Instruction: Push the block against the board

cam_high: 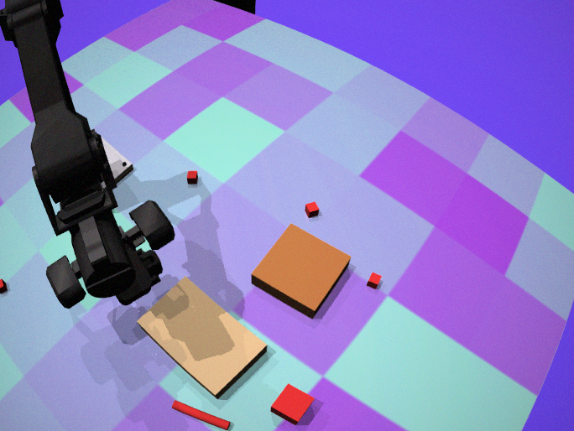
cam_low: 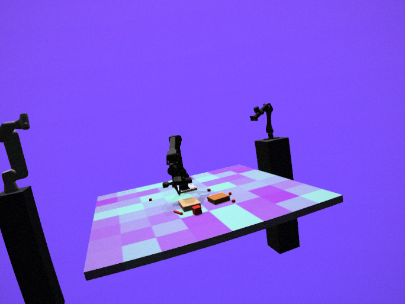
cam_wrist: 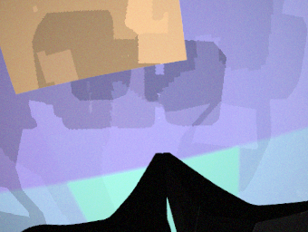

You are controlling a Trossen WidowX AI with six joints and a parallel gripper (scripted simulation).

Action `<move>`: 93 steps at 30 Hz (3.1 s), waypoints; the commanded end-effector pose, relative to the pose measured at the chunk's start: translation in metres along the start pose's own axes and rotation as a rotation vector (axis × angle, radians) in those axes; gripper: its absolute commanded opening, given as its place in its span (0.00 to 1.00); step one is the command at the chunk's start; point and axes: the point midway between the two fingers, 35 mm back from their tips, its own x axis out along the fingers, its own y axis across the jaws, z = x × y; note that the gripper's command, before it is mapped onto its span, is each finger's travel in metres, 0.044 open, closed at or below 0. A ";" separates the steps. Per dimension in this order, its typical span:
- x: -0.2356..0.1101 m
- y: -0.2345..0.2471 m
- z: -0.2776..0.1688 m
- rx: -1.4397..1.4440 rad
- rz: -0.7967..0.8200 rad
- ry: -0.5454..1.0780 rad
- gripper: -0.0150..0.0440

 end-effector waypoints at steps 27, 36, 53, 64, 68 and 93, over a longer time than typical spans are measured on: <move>0.037 -0.005 0.027 -0.173 -0.001 -0.013 0.25; 0.036 -0.004 0.036 -0.173 -0.001 -0.014 0.25; 0.035 -0.002 0.053 -0.173 -0.001 -0.015 0.25; 0.034 0.000 0.064 -0.173 -0.001 -0.017 0.25; 0.034 0.001 0.068 -0.173 -0.001 -0.017 0.25; 0.033 0.004 0.087 -0.173 -0.001 -0.019 0.25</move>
